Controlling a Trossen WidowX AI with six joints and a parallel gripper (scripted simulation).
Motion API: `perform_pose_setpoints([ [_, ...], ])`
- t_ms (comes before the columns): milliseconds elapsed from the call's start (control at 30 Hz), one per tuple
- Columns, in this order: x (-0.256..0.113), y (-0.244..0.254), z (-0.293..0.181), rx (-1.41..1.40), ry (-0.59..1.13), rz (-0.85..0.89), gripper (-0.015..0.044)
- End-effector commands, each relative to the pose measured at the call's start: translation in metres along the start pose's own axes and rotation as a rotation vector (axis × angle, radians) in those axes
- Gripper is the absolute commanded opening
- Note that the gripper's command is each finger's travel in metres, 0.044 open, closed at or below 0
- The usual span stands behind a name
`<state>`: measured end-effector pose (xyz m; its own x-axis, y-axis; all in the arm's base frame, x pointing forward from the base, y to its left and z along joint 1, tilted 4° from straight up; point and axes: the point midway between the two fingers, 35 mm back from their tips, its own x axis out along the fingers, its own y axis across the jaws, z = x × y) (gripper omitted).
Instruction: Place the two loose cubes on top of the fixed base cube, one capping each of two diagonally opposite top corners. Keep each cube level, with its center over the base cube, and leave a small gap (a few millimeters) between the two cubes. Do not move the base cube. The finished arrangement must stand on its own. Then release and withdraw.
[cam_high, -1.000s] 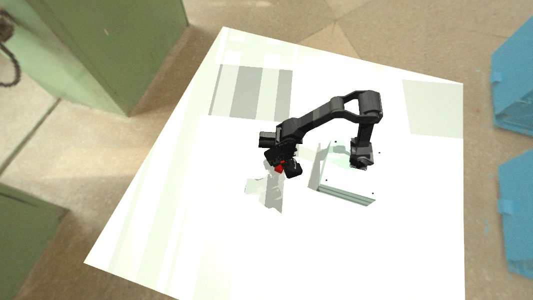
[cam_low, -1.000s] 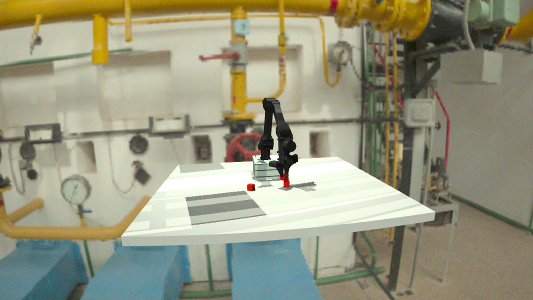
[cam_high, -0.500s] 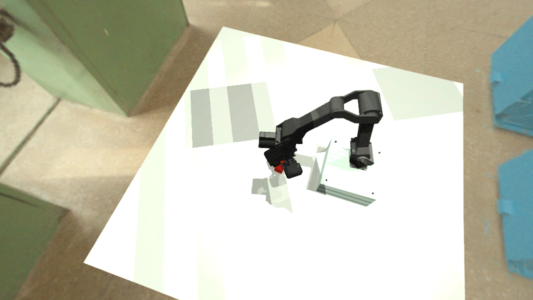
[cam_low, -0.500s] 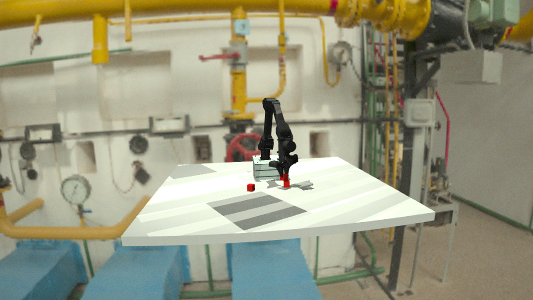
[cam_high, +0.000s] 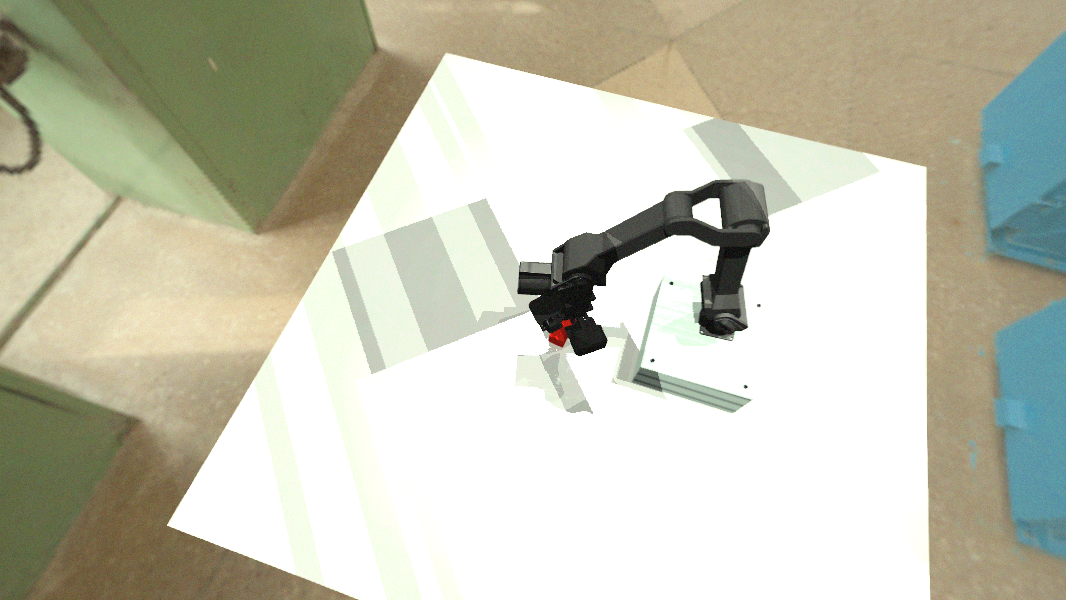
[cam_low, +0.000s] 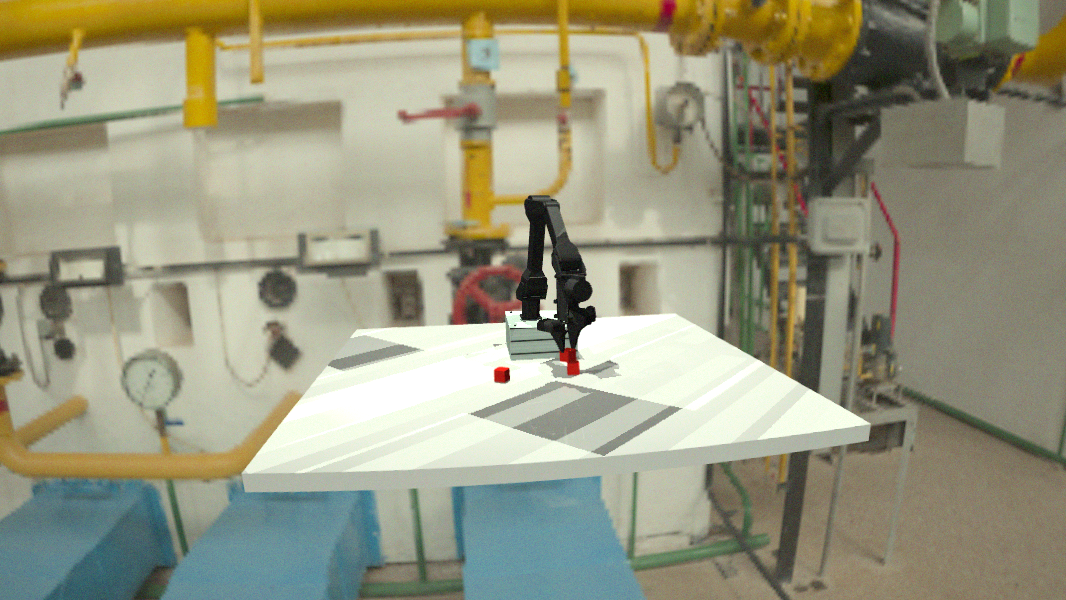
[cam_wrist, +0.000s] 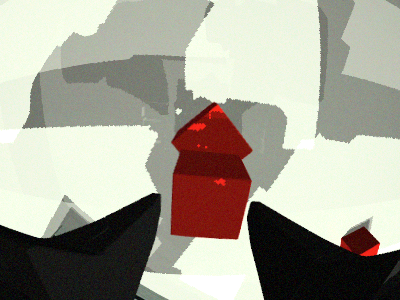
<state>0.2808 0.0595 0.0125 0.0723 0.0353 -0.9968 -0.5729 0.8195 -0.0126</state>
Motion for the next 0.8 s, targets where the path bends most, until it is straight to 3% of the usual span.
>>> perform_pose_setpoints([
  [0,-0.008,-0.001,0.003,-0.001,-0.014,-0.006,0.0205],
  [533,-0.023,-0.001,0.003,-0.001,-0.014,-0.006,0.0205],
  [600,-0.022,-0.006,0.001,0.035,-0.006,-0.004,0.0258],
  [767,-0.031,-0.046,-0.006,0.281,-0.006,-0.008,0.0265],
])
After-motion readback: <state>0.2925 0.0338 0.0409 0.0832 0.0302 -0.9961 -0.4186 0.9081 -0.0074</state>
